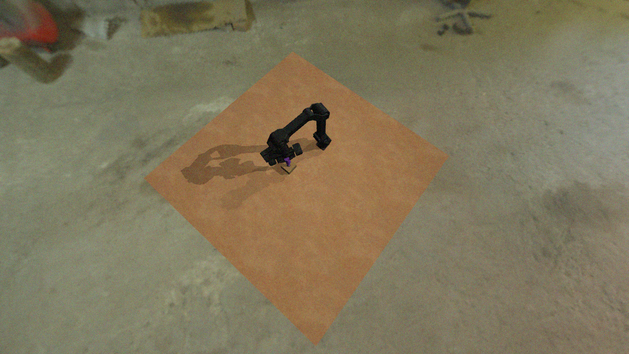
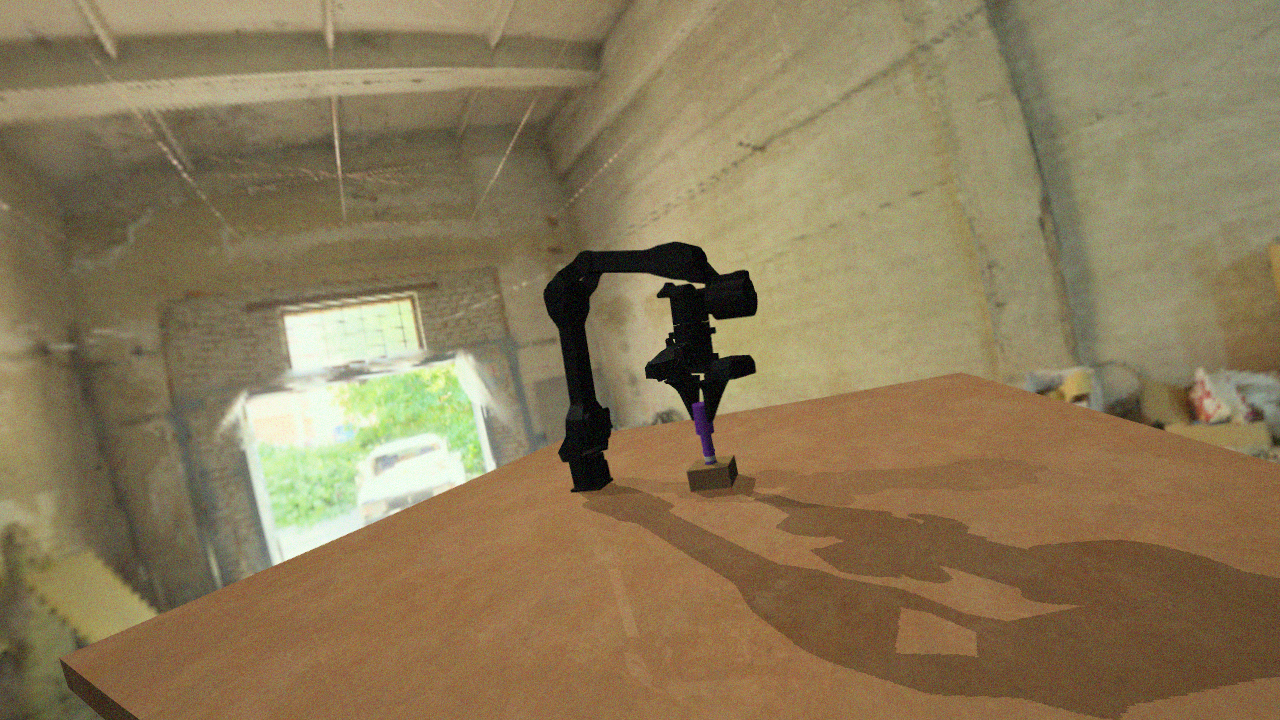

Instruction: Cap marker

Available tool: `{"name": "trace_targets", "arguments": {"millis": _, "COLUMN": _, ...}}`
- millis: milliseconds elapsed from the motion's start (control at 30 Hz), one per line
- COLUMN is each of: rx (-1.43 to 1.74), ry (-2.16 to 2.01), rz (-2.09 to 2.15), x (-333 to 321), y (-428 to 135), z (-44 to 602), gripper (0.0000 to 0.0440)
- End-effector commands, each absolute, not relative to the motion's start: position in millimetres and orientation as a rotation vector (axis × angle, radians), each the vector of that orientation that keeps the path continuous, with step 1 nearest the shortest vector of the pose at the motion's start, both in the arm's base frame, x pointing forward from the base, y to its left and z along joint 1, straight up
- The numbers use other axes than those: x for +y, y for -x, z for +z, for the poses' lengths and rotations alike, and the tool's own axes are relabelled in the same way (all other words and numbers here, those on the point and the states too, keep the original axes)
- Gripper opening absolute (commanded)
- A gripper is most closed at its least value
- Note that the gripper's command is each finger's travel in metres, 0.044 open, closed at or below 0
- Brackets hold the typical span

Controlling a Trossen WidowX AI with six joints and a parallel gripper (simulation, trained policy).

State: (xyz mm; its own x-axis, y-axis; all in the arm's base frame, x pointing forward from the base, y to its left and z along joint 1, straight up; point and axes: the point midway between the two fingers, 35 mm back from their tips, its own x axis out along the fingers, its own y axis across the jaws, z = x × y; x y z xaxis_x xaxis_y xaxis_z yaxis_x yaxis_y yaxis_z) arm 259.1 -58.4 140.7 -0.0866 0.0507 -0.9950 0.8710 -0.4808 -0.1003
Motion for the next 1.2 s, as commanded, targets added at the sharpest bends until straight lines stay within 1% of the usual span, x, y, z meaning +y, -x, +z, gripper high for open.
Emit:
{"name": "trace_targets", "arguments": {"millis": 0, "rx": 1.056, "ry": -1.544, "rz": -1.665, "x": -55.7, "y": -256.8, "z": 125.0, "gripper": 0.0}}
{"name": "trace_targets", "arguments": {"millis": 533, "rx": 1.082, "ry": -1.525, "rz": -1.653, "x": -53.8, "y": -255.9, "z": 97.3, "gripper": 0.0009}}
{"name": "trace_targets", "arguments": {"millis": 633, "rx": 1.091, "ry": -1.51, "rz": -1.665, "x": -53.4, "y": -253.4, "z": 91.7, "gripper": 0.0088}}
{"name": "trace_targets", "arguments": {"millis": 700, "rx": 1.104, "ry": -1.506, "rz": -1.674, "x": -52.2, "y": -249.9, "z": 90.3, "gripper": 0.0098}}
{"name": "trace_targets", "arguments": {"millis": 1167, "rx": 1.08, "ry": -1.492, "rz": -1.652, "x": -57.6, "y": -253.3, "z": 86.4, "gripper": 0.0121}}
